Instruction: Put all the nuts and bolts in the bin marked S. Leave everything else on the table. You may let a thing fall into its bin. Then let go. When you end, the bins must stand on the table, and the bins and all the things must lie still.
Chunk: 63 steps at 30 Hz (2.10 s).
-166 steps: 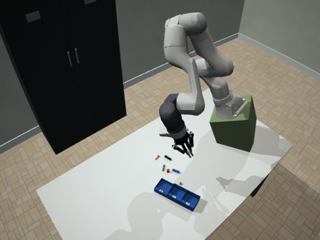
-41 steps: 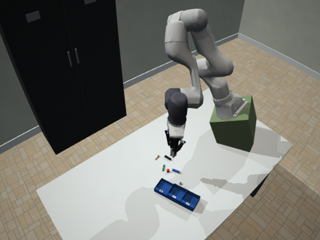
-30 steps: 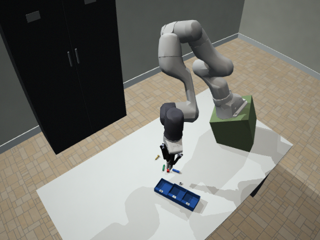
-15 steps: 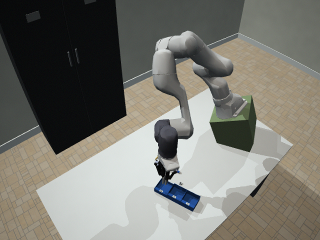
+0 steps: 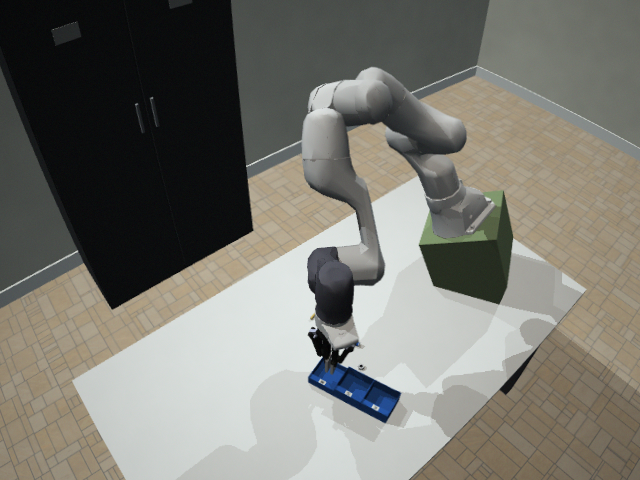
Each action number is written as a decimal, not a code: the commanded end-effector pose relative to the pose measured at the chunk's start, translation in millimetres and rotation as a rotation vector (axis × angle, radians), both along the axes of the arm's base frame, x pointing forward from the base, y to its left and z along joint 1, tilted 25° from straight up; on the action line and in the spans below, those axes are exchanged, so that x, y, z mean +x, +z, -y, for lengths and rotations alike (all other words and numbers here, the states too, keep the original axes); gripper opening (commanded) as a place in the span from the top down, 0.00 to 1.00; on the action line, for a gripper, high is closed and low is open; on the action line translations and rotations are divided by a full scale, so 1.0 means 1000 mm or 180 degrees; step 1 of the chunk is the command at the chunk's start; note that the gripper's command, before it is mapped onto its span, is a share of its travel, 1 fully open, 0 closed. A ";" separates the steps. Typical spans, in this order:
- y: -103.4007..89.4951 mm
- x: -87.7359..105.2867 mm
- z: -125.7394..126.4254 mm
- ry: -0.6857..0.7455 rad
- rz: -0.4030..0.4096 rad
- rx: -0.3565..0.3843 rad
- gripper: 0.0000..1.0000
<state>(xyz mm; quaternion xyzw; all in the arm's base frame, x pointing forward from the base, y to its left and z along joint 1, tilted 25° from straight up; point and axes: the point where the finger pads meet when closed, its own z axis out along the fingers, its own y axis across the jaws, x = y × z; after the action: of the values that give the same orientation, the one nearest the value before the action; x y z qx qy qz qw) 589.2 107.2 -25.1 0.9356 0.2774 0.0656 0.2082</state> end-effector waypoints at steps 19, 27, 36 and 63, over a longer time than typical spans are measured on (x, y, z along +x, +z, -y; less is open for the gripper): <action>-0.029 0.012 0.011 0.0043 0.0015 0.0004 0.95; -0.029 0.012 0.011 0.0043 0.0015 0.0004 0.95; -0.029 0.012 0.011 0.0043 0.0015 0.0004 0.95; -0.029 0.012 0.011 0.0043 0.0015 0.0004 0.95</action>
<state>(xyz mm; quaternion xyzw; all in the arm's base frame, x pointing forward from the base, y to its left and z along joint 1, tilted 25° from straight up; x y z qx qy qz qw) 600.0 94.9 -54.7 0.9342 0.2826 0.0671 0.2074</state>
